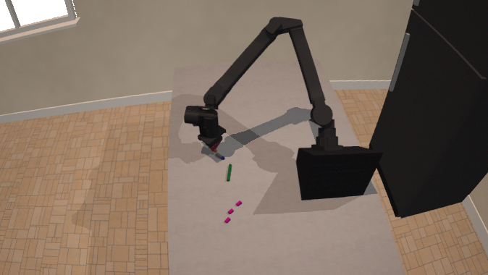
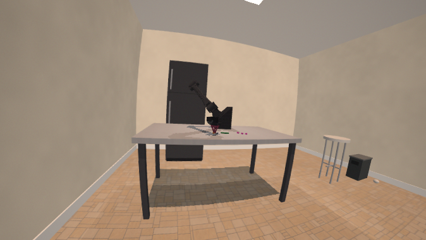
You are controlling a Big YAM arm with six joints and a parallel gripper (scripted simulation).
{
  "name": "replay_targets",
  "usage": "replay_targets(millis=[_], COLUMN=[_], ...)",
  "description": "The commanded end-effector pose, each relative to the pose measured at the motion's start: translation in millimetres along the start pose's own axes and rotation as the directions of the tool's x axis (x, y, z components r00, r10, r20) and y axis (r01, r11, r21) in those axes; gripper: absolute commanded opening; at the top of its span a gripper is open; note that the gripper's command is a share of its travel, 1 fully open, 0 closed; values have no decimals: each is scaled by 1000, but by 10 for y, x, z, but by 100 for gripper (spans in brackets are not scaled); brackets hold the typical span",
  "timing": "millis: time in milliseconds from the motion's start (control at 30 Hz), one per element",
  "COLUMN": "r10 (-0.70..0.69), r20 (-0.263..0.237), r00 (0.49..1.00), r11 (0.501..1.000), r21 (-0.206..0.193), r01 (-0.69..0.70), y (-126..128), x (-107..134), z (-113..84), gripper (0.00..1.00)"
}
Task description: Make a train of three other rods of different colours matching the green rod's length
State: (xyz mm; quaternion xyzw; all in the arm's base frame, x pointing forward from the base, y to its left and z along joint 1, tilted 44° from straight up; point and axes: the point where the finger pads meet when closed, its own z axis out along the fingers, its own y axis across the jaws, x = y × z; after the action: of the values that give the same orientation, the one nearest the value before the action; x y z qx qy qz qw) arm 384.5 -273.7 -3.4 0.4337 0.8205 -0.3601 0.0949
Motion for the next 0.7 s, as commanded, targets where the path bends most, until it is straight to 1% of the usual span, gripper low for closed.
replay_targets(millis=[0,667], r10=[-5,-12], r20=[19,20], r00=[1000,1000], r11=[1000,1000], r21=[-15,-15], r01=[5,12], y=[67,96], x=[-127,-117], z=[-80,-81], gripper=[4,4])
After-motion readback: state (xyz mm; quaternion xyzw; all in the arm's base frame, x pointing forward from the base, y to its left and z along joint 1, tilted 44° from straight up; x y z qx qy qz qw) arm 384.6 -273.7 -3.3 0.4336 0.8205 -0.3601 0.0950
